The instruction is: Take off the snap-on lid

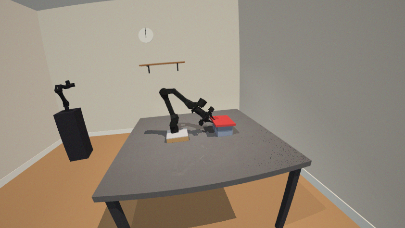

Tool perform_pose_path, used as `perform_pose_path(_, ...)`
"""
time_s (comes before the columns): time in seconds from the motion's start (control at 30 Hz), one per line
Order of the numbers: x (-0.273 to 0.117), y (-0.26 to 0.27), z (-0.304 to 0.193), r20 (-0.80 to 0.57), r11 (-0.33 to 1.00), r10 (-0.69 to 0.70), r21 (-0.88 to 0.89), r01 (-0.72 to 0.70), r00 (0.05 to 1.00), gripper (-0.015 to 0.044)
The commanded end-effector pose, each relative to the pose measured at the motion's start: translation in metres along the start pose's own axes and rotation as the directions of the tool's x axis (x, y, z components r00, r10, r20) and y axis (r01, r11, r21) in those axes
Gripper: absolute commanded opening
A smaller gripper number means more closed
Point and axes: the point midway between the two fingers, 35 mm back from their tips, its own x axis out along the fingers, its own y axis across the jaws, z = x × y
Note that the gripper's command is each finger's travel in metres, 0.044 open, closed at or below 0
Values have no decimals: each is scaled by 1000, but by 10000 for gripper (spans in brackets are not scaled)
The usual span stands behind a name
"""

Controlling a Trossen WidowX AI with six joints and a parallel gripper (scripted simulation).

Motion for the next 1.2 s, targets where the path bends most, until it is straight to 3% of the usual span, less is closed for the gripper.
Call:
perform_pose_path(0.0,-2,2,0,0,1000,4,0,-4,1000,0)
perform_pose_path(1.17,-5,6,0,0,1000,4,0,-4,1000,0)
